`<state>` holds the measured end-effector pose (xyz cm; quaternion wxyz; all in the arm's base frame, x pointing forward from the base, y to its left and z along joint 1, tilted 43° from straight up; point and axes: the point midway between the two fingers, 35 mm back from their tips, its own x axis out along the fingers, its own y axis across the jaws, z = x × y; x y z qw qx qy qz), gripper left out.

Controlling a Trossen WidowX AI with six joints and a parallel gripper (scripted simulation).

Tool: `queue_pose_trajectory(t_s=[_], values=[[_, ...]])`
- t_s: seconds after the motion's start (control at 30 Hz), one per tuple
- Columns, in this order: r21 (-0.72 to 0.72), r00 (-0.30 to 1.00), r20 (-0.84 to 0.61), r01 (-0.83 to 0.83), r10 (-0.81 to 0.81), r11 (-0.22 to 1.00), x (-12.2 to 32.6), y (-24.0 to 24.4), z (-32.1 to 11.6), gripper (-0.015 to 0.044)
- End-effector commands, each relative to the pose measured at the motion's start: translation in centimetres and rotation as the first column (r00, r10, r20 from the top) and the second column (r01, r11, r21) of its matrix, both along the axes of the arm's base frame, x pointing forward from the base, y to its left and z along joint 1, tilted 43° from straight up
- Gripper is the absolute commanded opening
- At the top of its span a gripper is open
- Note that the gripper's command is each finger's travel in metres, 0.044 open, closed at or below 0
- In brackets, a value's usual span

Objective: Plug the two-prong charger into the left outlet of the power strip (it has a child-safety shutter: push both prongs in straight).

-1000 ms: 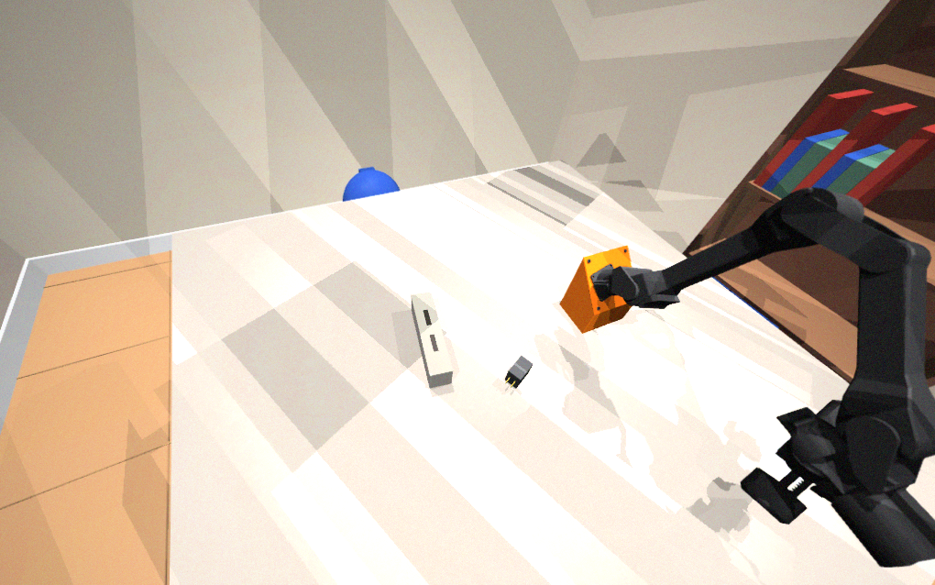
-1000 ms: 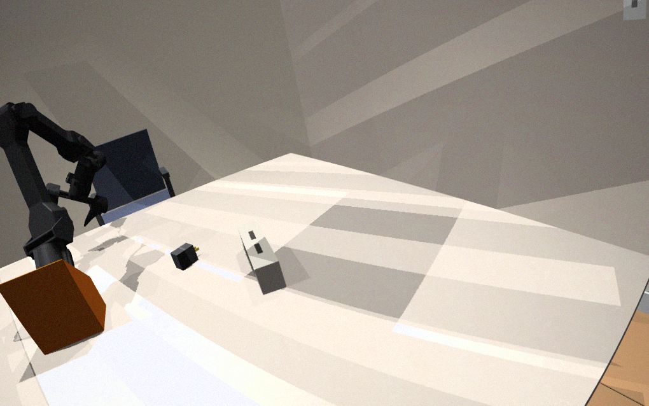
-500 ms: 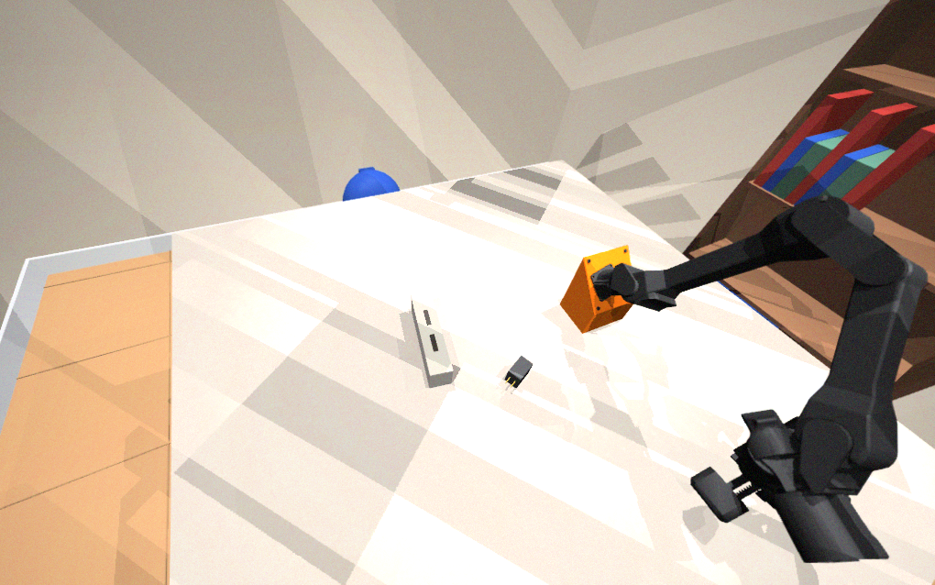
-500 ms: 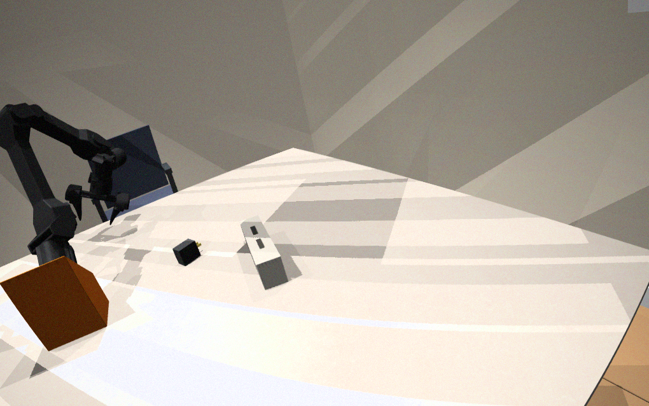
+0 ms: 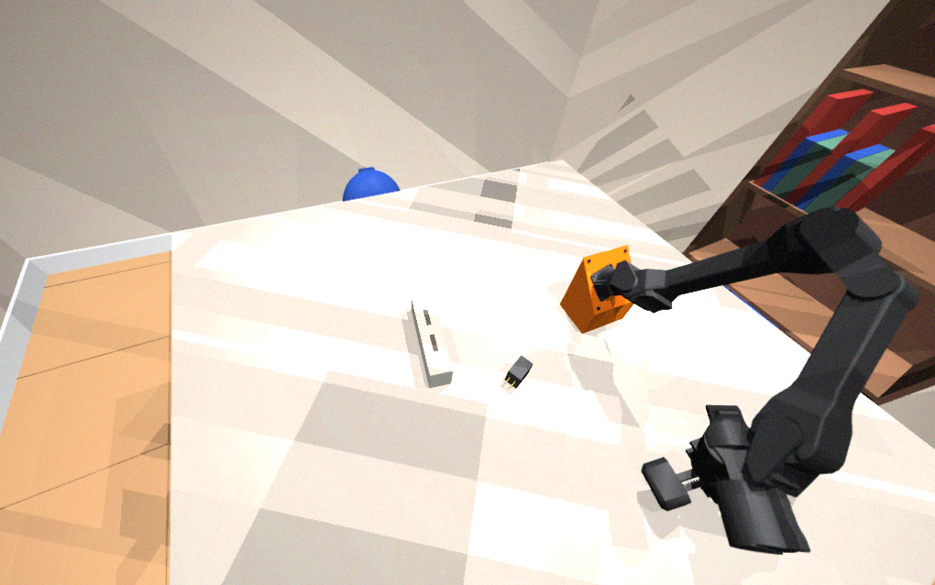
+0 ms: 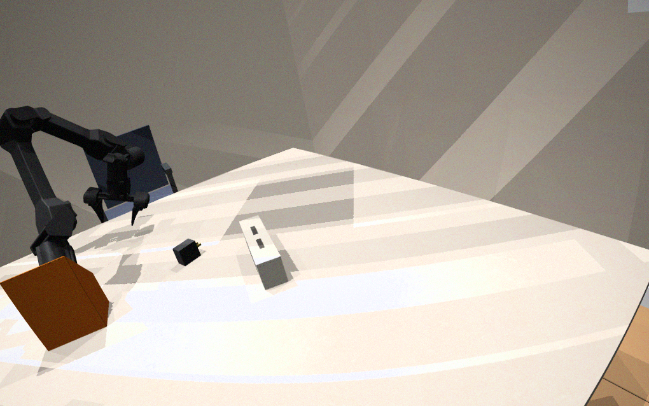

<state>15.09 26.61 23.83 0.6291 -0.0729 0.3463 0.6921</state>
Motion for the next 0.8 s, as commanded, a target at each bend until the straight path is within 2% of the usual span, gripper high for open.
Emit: queue_pose_trajectory(t_s=[0.0, 0.77], values=[[-0.039, 0.998, -0.019, 0.053, -0.054, 0.998, 1.7, -0.9, -1.6, 0.044], [-0.182, 0.945, -0.099, 0.291, -0.312, 0.939, 8.2, -7.2, -7.4, 0.044]])
